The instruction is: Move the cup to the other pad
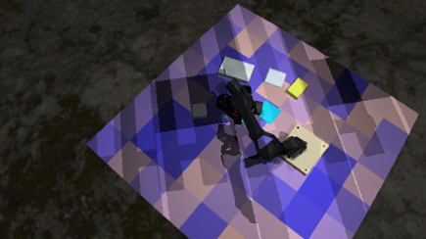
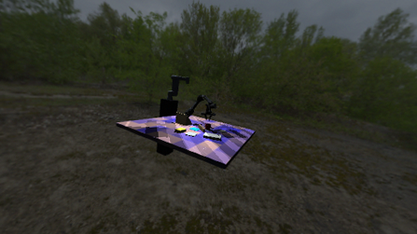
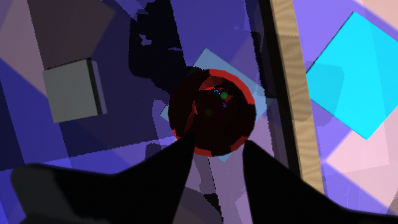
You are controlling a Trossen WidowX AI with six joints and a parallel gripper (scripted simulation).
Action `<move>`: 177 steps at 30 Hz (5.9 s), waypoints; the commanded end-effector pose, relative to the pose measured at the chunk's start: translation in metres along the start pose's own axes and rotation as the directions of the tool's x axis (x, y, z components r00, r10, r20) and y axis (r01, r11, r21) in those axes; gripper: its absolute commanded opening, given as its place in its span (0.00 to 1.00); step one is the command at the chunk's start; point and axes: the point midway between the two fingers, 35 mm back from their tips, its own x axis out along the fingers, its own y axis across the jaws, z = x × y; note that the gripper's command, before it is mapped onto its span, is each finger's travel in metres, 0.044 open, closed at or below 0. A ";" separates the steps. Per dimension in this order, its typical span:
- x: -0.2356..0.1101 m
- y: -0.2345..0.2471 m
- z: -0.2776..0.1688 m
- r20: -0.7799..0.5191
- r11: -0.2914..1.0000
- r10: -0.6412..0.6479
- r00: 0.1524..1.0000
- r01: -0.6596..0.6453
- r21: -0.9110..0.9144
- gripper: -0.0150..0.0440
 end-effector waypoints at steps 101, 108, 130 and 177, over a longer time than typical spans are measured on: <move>0.013 -0.017 0.006 -0.267 0.873 -0.071 0.961 0.189 0.449 0.25; 0.013 -0.017 0.006 -0.267 0.873 -0.071 0.961 0.189 0.449 0.25; 0.011 -0.055 0.021 -0.264 0.875 -0.076 0.962 0.192 0.445 0.25; 0.009 -0.168 0.061 -0.261 0.874 -0.082 0.962 0.195 0.446 0.25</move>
